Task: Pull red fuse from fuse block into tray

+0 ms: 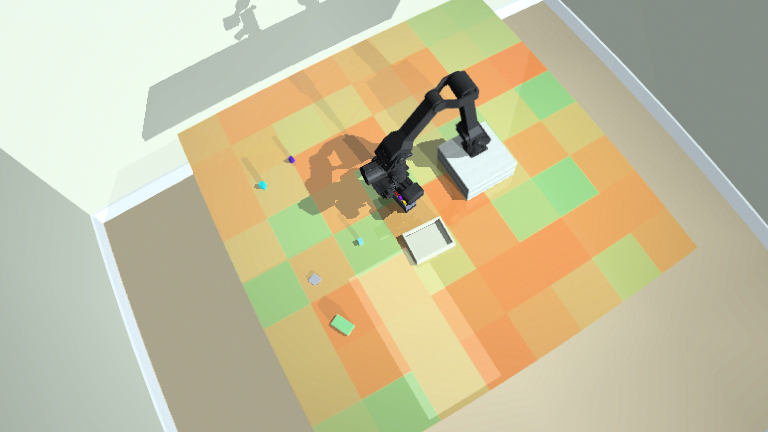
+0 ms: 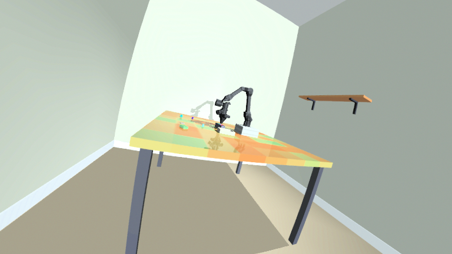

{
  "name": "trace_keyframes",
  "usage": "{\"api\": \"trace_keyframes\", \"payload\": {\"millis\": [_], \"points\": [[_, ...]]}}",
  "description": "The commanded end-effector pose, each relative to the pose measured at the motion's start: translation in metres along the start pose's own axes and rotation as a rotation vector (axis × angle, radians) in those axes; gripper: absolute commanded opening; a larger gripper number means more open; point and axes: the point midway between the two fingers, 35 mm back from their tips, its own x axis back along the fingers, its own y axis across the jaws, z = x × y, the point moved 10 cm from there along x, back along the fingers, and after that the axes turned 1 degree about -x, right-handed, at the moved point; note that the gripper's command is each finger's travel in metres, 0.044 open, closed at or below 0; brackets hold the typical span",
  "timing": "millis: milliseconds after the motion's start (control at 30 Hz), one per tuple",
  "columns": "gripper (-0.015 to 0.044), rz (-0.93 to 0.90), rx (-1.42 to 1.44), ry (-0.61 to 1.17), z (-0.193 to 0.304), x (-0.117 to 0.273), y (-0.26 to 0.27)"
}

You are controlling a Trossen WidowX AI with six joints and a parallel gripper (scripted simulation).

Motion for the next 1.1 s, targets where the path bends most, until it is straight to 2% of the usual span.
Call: {"api": "trace_keyframes", "payload": {"millis": [0,867,1067], "points": [[0.0074,-0.003,-0.003,0.004,0.000,-0.006,0.000],[0.0074,-0.003,-0.003,0.004,0.000,-0.017,0.000],[0.0034,-0.001,0.000,0.004,0.000,-0.016,0.000]]}}
